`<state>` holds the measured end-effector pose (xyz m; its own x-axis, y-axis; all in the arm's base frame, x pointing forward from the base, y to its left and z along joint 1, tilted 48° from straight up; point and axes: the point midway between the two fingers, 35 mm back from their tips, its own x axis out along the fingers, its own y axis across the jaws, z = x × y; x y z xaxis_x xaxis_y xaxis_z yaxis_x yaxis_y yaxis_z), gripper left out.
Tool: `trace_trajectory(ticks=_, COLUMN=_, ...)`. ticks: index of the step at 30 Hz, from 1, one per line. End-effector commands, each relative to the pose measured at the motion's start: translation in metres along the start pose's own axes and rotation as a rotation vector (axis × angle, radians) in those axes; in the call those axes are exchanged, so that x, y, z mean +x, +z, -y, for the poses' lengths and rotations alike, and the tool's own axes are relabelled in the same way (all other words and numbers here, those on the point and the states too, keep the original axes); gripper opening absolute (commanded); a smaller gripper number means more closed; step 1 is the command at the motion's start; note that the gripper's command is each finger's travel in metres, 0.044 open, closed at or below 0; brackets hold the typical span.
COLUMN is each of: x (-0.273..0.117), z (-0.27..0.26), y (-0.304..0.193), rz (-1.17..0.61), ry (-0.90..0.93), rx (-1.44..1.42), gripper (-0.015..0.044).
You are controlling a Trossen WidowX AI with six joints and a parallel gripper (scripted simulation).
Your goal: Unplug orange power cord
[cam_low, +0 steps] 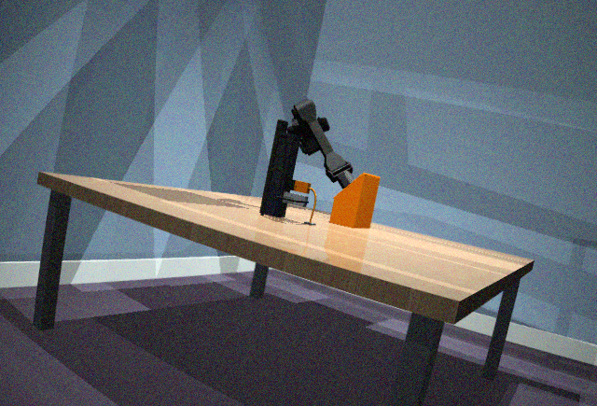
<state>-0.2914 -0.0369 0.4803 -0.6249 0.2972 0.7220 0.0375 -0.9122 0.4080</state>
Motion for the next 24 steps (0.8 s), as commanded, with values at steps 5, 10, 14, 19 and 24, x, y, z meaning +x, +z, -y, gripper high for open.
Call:
trace_trajectory(ticks=5, x=-0.004, z=-0.013, y=-0.008, rz=-0.039, ry=0.028, rx=0.01, gripper=0.0269)
trace_trajectory(ticks=10, x=-0.017, z=-0.045, y=-0.023, rz=-0.126, ry=0.1, rx=0.028, gripper=0.016)
trace_trajectory(ticks=14, x=-0.029, z=-0.072, y=-0.032, rz=-0.19, ry=0.161, rx=0.04, gripper=0.016)
trace_trajectory(ticks=19, x=-0.048, z=-0.105, y=-0.041, rz=-0.264, ry=0.244, rx=0.052, gripper=0.016)
trace_trajectory(ticks=24, x=-0.069, z=-0.136, y=-0.046, rz=-0.329, ry=0.327, rx=0.062, gripper=0.016)
